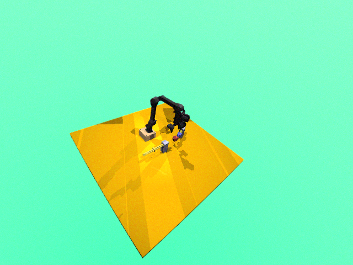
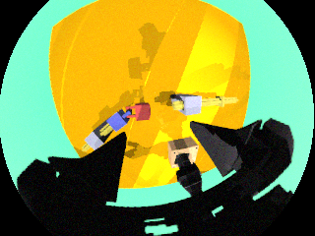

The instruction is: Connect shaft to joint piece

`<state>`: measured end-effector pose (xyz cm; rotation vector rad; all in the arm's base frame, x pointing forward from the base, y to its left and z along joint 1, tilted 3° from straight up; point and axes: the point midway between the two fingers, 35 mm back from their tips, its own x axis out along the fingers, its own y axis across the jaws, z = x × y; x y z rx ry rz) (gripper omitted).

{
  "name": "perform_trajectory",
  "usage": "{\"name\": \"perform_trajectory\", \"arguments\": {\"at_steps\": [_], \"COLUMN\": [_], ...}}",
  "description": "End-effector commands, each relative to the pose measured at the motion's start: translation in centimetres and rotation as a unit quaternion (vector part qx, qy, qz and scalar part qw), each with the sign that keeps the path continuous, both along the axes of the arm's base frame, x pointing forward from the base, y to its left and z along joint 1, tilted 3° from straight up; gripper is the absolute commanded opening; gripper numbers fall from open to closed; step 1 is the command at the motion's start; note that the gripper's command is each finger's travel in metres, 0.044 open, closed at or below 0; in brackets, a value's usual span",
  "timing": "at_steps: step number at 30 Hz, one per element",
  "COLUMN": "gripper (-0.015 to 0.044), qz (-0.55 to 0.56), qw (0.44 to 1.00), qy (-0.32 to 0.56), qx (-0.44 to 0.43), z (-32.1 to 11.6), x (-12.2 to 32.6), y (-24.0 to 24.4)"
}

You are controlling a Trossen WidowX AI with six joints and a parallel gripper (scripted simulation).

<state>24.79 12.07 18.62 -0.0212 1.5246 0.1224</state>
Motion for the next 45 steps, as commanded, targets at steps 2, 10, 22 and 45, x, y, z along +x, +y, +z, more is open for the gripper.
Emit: {"name": "perform_trajectory", "arguments": {"at_steps": [2,10,22,45], "gripper": [0.0440,0.0440,0.0440,0.0440], "qz": [-0.003,-0.027,-0.213,-0.543], "qw": [1.000,1.000,0.977,0.836], "qy": [0.008,0.010,0.025,0.063], "qx": [-0.006,-0.003,0.016,0.048], "z": [-3.1,-3.3,-3.8,-4.7], "x": [-0.5,-0.6,-0.5,-0.4], "y": [-4.5,-4.7,-4.8,-5.0]}}
